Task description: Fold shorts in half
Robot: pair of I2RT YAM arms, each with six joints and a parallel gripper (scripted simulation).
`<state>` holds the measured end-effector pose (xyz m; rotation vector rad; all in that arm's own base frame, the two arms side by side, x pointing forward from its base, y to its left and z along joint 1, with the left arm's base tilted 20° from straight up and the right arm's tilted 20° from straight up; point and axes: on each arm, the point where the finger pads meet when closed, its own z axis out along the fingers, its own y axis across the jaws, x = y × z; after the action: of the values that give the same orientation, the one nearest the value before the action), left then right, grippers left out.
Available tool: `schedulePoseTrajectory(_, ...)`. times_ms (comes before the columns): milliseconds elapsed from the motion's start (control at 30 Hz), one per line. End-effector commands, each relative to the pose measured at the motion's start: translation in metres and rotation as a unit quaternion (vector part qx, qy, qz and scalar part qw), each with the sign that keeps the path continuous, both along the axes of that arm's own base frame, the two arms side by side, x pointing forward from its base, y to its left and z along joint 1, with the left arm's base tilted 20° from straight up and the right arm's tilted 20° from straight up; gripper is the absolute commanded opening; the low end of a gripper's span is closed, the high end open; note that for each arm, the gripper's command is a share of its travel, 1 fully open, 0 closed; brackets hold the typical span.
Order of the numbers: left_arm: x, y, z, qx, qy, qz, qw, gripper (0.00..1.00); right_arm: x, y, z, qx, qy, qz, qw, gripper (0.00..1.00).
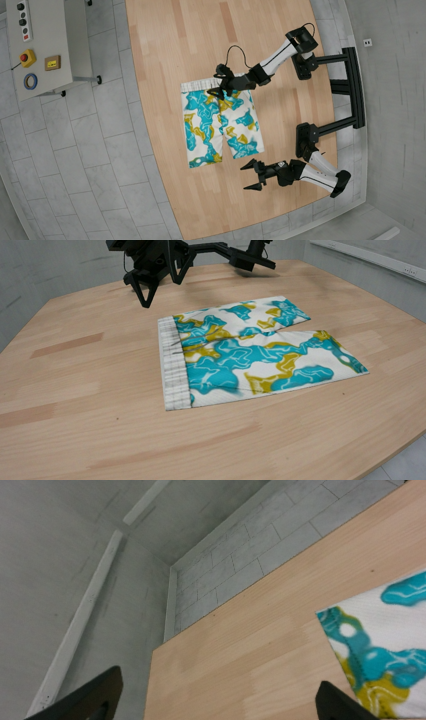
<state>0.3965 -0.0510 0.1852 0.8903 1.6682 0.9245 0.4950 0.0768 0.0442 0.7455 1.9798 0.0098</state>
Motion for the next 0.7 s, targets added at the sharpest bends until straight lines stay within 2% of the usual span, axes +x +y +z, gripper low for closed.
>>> schedulePoseTrajectory(0,0.001,-0.003,0.008,-0.004,-0.011,-0.004,1.000,1.00,0.003,0.003,0.008,0.003,-0.010,0.002,1.000,1.00)
schedulePoseTrajectory(533,0.001,-0.003,0.008,-0.004,-0.011,-0.004,1.000,1.00,0.003,0.003,0.008,0.003,-0.010,0.002,1.000,1.00)
schedulePoseTrajectory(567,0.000,-0.010,-0.010,0.007,0.020,-0.017,1.000,0.56,-0.005,0.011,-0.005,0.009,0.010,0.008,1.000,0.56)
schedulePoseTrajectory(600,0.003,-0.012,-0.004,0.007,0.019,-0.018,1.000,0.56,-0.004,0.012,-0.003,0.018,0.010,0.004,1.000,0.56)
schedulePoseTrajectory(667,0.001,-0.013,-0.017,0.016,0.047,-0.023,0.998,0.56,-0.003,0.015,0.003,0.041,0.011,-0.005,0.999,0.56)
